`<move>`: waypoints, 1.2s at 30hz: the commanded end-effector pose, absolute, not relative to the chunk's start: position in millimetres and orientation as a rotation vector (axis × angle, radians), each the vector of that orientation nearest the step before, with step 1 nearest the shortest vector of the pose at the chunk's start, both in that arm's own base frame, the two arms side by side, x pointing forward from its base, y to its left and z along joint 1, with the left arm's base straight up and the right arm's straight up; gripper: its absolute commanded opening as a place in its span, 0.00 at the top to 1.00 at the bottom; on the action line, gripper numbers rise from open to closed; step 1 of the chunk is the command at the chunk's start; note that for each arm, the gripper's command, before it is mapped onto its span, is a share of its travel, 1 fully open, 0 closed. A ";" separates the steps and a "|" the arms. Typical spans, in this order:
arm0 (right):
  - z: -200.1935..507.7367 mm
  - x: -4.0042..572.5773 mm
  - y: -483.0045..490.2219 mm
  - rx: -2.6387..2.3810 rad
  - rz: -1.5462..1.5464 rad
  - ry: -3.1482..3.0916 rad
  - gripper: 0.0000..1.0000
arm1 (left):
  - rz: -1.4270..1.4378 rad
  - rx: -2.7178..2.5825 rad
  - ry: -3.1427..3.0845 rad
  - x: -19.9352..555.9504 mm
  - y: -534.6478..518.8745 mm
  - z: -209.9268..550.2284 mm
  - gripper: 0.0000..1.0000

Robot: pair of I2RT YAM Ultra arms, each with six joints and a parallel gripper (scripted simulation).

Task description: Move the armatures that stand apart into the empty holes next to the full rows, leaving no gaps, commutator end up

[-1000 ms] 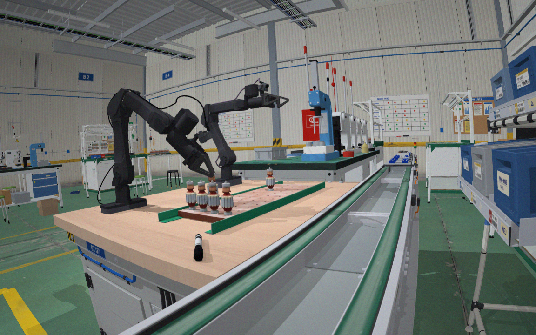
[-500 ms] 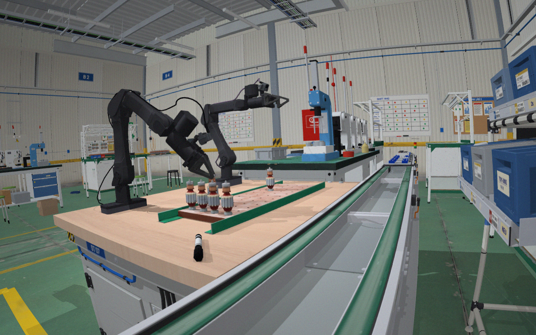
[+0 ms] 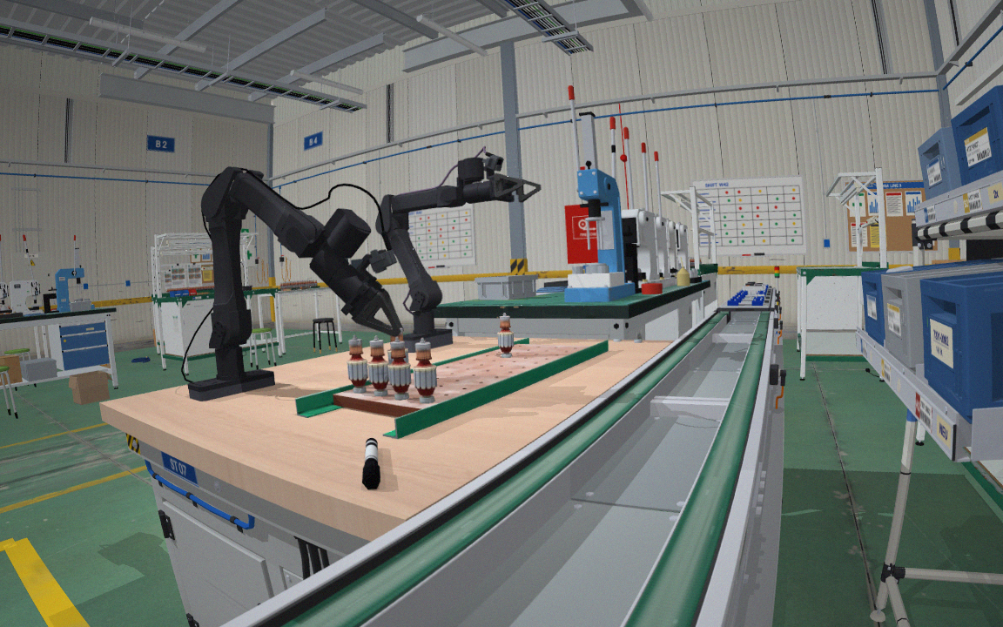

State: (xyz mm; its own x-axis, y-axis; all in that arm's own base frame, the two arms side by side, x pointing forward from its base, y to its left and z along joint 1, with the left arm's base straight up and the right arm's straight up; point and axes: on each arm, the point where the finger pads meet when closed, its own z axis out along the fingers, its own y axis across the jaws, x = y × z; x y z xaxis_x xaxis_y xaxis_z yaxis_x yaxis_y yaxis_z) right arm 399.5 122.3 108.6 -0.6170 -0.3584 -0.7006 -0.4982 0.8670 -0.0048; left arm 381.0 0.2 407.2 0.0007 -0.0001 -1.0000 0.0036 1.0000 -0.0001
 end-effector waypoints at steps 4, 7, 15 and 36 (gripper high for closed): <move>128.3 418.9 122.4 -0.594 0.247 2.188 0.99 | -0.012 0.017 1.542 380.0 -3.6 423.9 0.00; 130.0 420.0 124.7 -0.596 0.251 2.184 0.99 | -0.012 0.017 1.542 380.0 -3.6 423.9 0.00; 120.4 418.0 126.2 -0.610 0.251 2.195 0.99 | -0.012 0.017 1.542 380.0 -3.6 423.9 0.00; 119.5 417.7 122.8 -0.590 0.255 2.210 0.63 | -0.012 0.017 1.542 380.0 -3.6 423.9 0.00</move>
